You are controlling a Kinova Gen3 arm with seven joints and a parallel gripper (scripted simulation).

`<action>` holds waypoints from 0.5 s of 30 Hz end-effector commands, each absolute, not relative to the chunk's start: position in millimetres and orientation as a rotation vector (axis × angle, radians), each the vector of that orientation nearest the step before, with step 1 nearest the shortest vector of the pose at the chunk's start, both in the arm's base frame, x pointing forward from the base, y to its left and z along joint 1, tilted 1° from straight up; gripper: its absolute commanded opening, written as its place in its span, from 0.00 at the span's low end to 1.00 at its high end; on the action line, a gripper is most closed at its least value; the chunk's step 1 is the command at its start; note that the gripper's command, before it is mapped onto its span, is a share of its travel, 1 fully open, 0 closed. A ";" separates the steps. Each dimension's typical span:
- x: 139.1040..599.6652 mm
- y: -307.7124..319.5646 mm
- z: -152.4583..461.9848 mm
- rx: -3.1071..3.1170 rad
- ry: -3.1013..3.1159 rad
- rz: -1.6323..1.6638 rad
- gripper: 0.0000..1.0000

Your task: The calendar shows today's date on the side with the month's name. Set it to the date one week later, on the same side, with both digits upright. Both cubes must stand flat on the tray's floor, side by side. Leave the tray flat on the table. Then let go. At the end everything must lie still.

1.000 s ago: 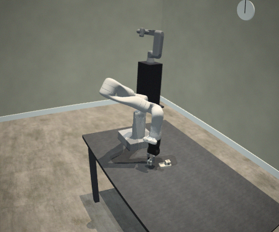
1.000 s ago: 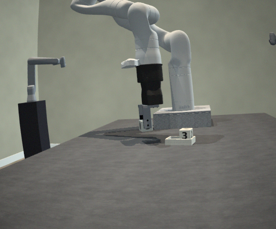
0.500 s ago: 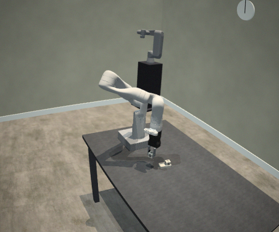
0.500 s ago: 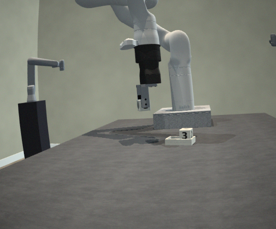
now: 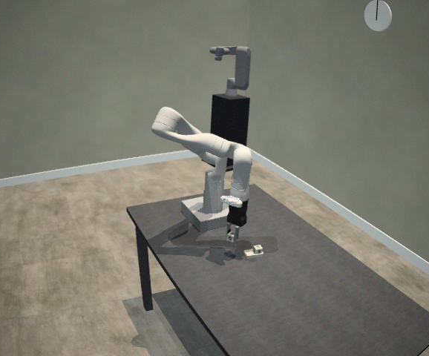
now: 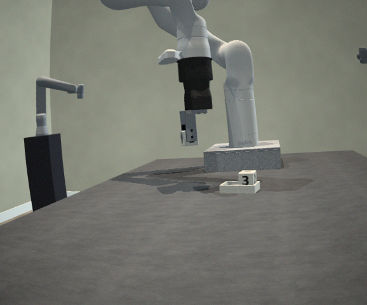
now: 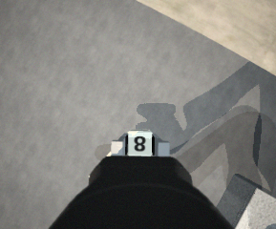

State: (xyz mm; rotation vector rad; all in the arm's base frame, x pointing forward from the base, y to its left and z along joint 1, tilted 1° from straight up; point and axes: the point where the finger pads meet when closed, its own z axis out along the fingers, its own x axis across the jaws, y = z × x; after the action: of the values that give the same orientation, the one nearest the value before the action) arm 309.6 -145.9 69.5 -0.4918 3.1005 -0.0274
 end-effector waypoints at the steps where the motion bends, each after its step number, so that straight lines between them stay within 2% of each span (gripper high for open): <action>1: 310.2 -145.6 70.0 -0.488 3.100 -0.029 0.60; 15: 321.9 -120.4 72.7 -0.128 3.139 -0.027 0.60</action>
State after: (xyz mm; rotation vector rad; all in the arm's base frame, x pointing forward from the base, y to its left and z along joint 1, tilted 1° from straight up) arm 315.0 -129.8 70.0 -0.1396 3.1439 -0.0163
